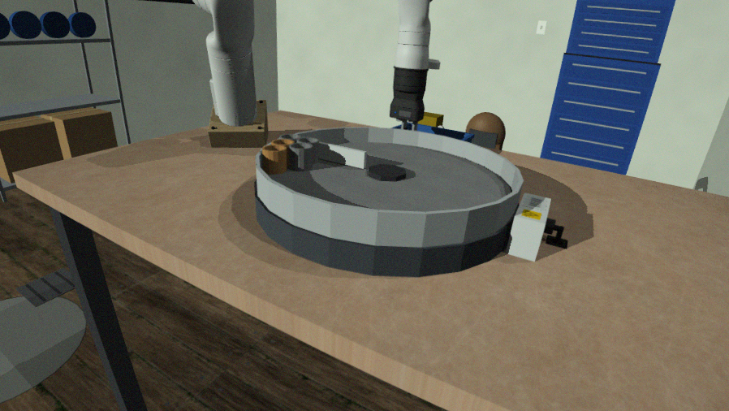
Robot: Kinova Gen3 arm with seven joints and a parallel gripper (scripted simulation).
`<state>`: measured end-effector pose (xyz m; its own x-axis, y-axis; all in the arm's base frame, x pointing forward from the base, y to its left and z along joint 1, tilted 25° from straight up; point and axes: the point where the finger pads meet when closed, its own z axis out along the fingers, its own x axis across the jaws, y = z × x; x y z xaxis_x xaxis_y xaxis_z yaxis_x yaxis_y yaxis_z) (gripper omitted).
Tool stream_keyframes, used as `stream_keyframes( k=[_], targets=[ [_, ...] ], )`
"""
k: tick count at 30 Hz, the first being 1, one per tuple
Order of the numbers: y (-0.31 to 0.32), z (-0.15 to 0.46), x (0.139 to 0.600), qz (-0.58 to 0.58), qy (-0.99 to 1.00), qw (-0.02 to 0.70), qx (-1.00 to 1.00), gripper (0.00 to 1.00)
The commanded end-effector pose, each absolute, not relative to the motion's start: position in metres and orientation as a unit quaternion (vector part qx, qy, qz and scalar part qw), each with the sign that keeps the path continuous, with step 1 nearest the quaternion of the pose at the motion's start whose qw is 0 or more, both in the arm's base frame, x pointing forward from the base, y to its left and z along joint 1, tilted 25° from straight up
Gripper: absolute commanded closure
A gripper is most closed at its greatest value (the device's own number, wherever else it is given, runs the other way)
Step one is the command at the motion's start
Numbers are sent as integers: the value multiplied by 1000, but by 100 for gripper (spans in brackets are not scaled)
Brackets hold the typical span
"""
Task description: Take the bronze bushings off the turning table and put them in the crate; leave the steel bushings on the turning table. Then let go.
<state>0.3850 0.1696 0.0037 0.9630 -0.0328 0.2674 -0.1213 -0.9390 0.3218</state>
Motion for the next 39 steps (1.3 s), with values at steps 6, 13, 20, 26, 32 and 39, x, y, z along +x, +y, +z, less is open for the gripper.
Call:
stream_keyframes(
  k=[6,13,20,26,32,39],
  targets=[
    [170,4,385,131,-39,170,976,53],
    [170,4,385,131,-39,170,976,53],
    [172,8,384,131,-39,170,976,53],
    [172,9,384,131,-39,170,976,53],
    [172,9,384,131,-39,170,976,53],
    [174,14,382,130,-39,170,976,53]
  ],
)
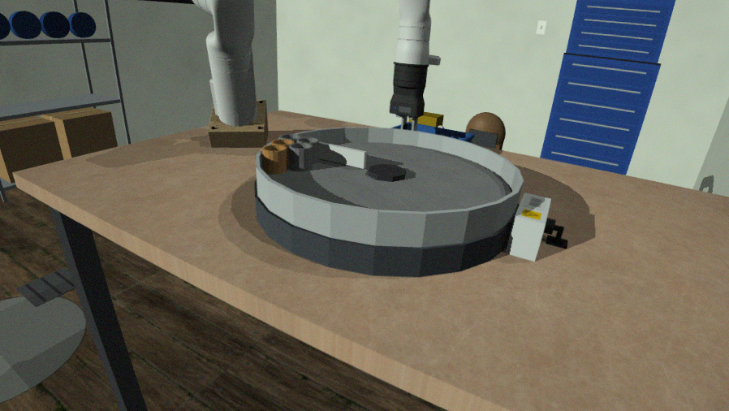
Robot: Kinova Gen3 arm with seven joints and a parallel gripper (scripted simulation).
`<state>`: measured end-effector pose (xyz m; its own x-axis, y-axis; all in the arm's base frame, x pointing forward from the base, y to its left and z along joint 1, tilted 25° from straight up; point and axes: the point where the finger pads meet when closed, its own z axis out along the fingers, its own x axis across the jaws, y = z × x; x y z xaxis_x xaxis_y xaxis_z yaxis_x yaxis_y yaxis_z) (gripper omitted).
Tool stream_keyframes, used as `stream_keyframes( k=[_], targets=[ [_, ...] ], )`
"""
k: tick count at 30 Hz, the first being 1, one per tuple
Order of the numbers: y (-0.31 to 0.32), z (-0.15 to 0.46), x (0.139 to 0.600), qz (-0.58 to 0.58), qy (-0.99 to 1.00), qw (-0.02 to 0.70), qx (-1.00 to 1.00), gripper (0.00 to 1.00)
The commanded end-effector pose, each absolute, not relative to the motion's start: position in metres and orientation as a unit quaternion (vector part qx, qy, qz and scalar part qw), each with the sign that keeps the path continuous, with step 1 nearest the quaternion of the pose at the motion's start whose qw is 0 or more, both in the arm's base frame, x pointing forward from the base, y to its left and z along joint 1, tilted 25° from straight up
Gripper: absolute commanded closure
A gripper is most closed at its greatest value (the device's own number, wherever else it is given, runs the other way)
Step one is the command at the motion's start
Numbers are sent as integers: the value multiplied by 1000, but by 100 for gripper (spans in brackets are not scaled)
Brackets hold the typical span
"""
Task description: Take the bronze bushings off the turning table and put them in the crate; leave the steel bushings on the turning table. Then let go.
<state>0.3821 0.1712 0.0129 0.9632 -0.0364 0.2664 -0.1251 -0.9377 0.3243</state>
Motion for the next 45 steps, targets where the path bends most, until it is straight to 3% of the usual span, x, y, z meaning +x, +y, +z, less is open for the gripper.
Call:
stream_keyframes(
  k=[1,45],
  targets=[
    [174,14,382,130,-39,170,976,53],
    [178,25,379,130,-40,170,976,53]
  ],
)
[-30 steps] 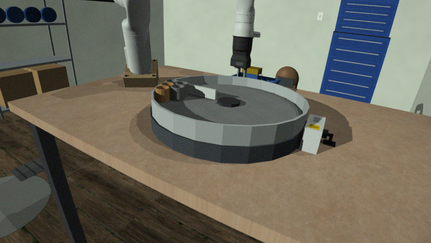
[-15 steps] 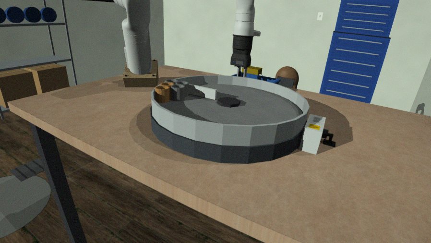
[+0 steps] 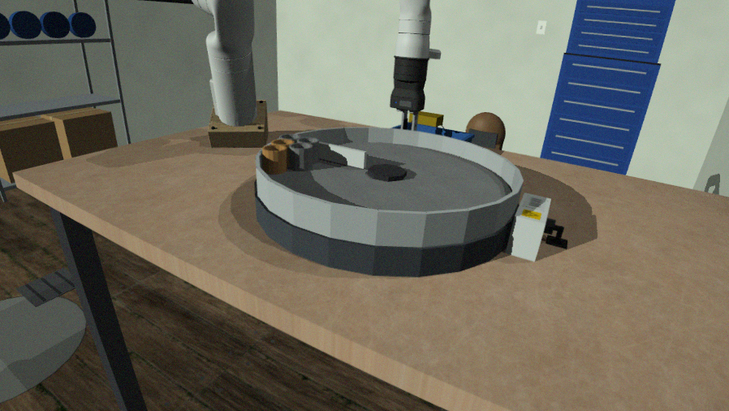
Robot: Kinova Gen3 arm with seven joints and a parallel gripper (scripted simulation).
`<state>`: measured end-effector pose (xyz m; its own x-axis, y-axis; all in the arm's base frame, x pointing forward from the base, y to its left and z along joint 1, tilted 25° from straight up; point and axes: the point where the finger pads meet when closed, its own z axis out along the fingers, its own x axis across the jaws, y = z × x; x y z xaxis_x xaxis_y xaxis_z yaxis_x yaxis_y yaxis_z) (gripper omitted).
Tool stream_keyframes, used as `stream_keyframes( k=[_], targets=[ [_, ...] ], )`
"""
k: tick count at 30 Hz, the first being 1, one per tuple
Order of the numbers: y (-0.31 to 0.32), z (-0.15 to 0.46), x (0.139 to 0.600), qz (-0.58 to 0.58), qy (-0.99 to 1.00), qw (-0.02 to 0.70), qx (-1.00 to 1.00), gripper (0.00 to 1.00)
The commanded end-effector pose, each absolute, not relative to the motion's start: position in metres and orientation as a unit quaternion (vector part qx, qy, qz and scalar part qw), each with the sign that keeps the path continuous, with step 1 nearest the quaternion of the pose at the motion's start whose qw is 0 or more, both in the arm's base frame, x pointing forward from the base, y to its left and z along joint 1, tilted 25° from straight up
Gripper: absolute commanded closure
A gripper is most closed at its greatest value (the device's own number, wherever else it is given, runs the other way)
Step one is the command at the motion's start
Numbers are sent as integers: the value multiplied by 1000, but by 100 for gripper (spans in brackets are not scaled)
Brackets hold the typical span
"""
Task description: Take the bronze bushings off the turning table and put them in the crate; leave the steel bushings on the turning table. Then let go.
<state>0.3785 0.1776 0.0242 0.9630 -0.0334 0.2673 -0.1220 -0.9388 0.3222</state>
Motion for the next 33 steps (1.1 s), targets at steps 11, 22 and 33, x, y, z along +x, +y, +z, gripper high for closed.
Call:
stream_keyframes(
  k=[11,22,33],
  targets=[
    [180,30,377,130,-40,170,976,53],
    [198,76,365,130,-39,170,976,53],
    [198,76,365,130,-39,170,976,53]
  ],
)
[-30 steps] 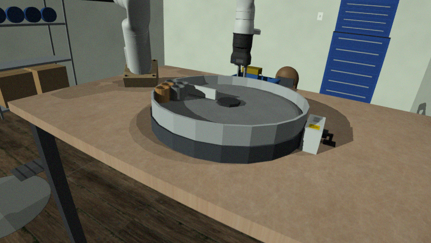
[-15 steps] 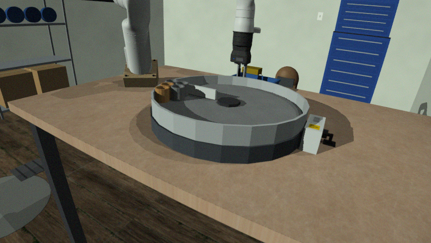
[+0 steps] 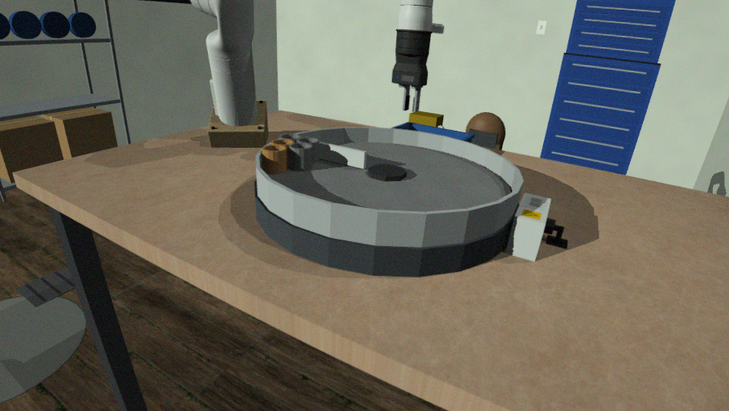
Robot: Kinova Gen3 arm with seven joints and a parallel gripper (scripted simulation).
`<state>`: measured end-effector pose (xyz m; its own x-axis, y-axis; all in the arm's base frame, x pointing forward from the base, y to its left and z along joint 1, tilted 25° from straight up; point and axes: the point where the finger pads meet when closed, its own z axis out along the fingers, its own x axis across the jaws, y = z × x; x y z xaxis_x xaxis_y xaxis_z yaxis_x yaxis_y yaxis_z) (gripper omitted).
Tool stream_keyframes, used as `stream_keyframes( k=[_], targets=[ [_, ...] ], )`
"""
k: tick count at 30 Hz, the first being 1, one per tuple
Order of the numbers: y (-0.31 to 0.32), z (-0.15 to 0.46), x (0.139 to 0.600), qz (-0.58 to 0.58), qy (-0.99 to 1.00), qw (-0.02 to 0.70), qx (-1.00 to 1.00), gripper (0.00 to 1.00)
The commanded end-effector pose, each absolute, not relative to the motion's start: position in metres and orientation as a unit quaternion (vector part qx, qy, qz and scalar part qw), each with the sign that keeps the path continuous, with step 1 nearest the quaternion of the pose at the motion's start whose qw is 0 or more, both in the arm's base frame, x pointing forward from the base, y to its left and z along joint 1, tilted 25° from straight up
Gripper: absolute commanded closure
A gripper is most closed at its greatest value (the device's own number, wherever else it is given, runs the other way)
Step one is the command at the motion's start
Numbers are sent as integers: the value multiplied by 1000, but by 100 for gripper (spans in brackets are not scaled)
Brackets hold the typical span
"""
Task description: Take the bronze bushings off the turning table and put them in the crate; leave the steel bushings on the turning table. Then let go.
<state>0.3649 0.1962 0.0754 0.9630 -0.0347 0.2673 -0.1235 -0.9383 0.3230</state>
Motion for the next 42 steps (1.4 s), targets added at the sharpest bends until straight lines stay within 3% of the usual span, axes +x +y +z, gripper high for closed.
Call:
stream_keyframes(
  k=[1,6,42],
  targets=[
    [198,76,365,130,-39,170,976,53],
    [214,122,353,130,-40,170,976,53],
    [214,122,353,130,-40,170,976,53]
  ],
)
